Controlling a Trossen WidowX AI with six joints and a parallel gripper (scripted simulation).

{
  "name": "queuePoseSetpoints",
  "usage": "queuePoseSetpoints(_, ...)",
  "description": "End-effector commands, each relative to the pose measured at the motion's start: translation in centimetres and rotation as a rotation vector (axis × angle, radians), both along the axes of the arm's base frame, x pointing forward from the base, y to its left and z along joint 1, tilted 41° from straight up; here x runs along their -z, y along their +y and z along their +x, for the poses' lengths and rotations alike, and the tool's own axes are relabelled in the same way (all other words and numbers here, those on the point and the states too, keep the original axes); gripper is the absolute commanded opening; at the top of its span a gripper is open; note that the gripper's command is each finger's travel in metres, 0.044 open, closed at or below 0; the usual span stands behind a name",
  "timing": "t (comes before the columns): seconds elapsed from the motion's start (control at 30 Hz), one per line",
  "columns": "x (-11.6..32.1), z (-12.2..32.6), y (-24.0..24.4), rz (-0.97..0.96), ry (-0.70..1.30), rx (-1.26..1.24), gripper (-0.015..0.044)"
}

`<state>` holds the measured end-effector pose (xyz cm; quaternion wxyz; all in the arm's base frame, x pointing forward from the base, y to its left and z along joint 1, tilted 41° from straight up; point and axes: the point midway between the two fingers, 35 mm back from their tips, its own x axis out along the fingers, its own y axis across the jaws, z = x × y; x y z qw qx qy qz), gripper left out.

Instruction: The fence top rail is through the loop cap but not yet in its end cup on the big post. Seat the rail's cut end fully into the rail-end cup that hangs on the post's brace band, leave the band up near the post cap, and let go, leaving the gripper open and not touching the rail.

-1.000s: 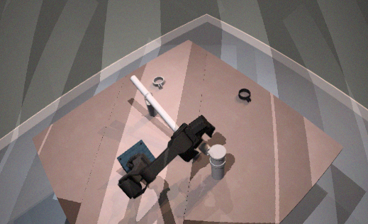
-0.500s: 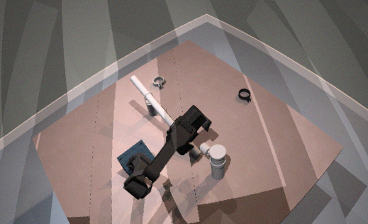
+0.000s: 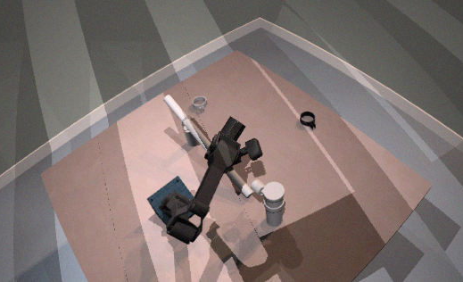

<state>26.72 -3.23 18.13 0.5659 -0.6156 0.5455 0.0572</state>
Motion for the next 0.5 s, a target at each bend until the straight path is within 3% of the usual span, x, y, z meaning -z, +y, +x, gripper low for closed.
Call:
queuePoseSetpoints(0.0,0.2,0.2,5.1,0.174,-0.313,0.370,0.0440)
queuePoseSetpoints(0.47,0.2,-0.2,9.5,0.305,-0.610,0.628,0.0440)
